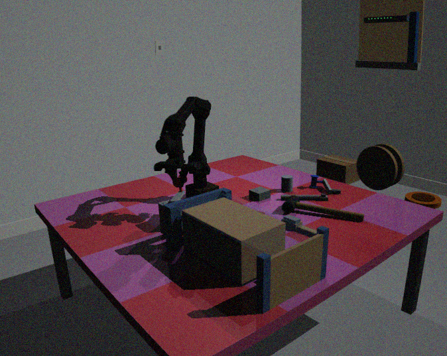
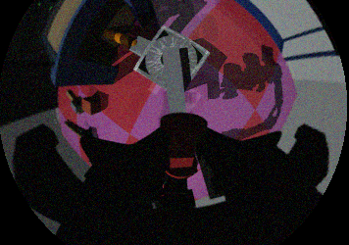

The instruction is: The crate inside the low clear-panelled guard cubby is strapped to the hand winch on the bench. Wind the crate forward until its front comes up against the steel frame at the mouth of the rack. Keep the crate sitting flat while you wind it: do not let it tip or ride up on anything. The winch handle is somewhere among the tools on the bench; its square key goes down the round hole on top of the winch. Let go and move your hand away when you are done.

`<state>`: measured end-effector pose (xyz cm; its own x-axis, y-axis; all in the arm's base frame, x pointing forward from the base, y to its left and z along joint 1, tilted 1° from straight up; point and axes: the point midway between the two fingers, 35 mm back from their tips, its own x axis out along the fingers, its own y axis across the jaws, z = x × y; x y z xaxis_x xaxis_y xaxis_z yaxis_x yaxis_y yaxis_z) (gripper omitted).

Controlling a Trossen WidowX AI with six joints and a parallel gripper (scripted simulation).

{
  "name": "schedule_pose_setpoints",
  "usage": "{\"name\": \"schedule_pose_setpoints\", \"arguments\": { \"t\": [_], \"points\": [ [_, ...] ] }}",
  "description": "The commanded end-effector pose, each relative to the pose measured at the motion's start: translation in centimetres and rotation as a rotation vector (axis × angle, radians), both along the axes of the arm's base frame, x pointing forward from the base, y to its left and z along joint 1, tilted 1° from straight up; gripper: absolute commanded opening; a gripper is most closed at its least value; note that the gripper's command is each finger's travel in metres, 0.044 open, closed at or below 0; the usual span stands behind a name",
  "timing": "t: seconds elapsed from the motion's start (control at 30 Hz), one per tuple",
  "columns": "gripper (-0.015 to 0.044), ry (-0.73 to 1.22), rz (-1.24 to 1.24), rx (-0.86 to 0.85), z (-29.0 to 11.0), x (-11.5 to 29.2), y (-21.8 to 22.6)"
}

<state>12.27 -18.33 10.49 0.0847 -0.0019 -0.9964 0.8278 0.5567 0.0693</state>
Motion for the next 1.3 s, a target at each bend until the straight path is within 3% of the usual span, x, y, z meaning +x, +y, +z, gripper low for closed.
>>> {"name": "schedule_pose_setpoints", "arguments": {
  "t": [0.0, 1.27],
  "points": [
    [0.0000, 0.071, -0.027, -0.006, -0.9, -2.0, -1.2],
    [0.0000, 0.073, -0.027, -0.011, -0.8, -3.5, -7.0]
  ]
}}
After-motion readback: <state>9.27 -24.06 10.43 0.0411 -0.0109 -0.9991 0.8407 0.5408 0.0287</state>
